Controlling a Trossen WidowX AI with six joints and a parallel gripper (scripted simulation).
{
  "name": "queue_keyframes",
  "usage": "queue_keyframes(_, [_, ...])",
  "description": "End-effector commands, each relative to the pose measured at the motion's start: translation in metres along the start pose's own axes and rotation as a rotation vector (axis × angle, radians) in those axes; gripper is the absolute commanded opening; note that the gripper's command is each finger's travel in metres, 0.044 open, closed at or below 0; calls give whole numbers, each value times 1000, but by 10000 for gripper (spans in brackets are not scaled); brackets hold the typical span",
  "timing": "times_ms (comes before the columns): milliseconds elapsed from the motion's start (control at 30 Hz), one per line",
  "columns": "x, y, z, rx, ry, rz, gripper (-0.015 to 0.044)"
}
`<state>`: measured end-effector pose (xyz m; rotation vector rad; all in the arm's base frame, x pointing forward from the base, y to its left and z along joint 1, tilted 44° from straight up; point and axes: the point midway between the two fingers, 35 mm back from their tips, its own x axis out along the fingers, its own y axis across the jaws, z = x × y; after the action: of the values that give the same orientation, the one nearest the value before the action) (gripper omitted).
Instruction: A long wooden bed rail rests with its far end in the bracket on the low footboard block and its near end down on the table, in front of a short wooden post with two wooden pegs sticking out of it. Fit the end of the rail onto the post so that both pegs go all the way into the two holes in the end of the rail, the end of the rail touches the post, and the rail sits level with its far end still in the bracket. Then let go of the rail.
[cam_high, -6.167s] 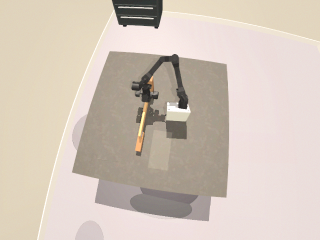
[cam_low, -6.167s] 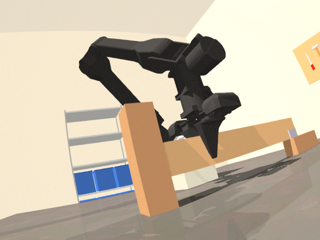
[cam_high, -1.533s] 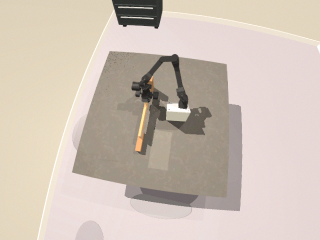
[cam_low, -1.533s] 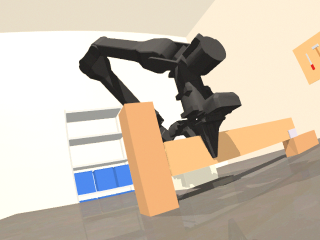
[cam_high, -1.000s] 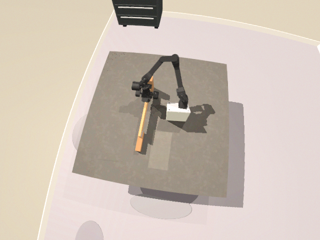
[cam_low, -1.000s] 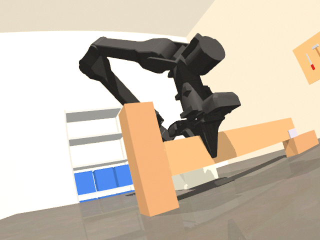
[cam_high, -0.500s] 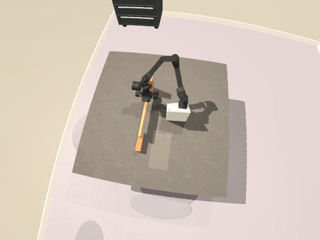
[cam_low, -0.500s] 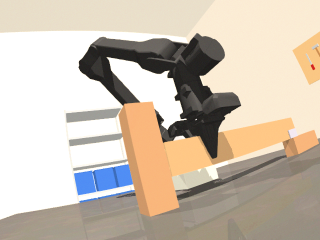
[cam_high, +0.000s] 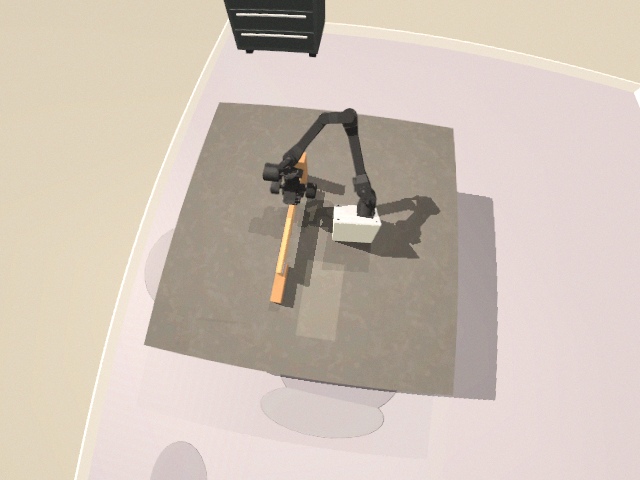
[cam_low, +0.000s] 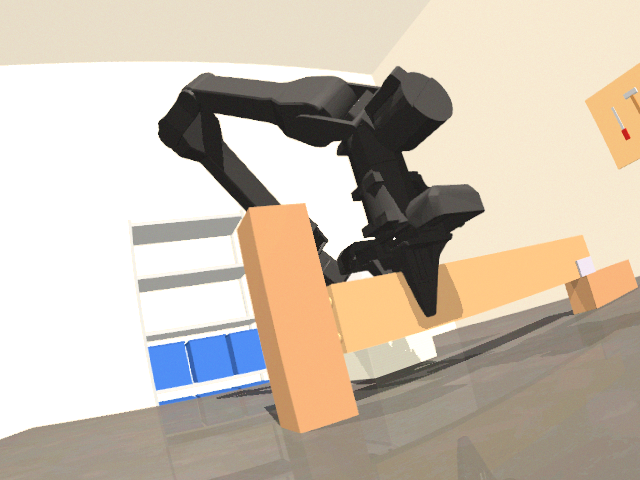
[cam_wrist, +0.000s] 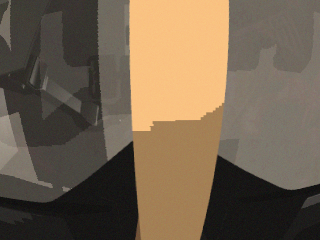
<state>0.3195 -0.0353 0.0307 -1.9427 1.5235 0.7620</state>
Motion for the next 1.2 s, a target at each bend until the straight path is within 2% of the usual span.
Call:
queue_keyframes(0, [-2,-2,1,4,5,-6,0])
queue_keyframes(1167, [-1,-1,-3,4,5,-6,0])
